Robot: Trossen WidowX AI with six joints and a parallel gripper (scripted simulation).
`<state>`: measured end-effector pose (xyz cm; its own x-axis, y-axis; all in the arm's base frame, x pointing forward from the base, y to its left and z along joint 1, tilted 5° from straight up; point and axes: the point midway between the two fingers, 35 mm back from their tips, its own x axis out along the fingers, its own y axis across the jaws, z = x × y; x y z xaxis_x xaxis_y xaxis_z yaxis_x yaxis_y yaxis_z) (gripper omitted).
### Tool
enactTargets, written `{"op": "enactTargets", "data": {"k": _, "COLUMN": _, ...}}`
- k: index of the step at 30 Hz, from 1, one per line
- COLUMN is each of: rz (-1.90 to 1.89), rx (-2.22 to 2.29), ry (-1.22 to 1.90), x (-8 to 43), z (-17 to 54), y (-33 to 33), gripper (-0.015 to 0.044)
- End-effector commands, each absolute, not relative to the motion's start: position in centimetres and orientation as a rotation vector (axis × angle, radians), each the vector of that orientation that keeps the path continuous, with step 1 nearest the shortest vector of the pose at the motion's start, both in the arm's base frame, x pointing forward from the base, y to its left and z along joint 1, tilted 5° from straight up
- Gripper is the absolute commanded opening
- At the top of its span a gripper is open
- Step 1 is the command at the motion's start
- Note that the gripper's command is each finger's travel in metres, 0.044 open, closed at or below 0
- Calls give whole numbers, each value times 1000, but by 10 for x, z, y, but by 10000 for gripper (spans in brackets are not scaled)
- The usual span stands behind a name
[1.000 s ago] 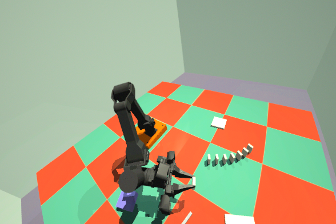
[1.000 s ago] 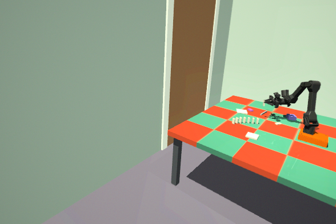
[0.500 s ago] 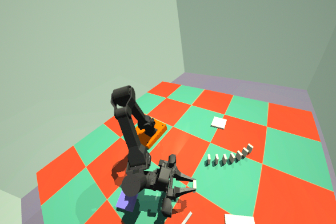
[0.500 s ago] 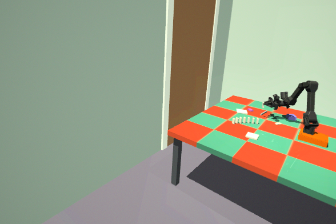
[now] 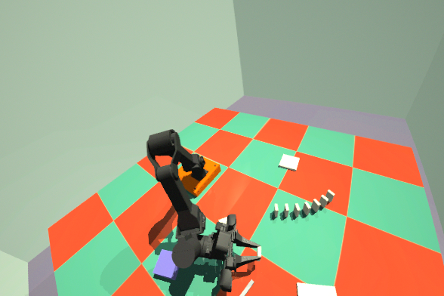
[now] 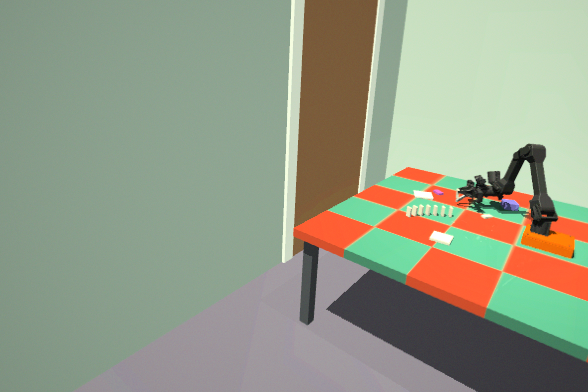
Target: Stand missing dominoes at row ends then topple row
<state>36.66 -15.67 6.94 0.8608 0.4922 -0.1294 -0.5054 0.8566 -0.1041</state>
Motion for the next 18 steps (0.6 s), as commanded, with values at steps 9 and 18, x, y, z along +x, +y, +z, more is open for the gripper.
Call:
{"op": "enactTargets", "data": {"k": 9, "rz": 525, "rx": -131, "ry": 103, "x": 364, "z": 32, "y": -154, "gripper": 107}}
{"op": "enactTargets", "data": {"k": 18, "rz": 525, "rx": -131, "ry": 103, "x": 364, "z": 32, "y": -154, "gripper": 107}}
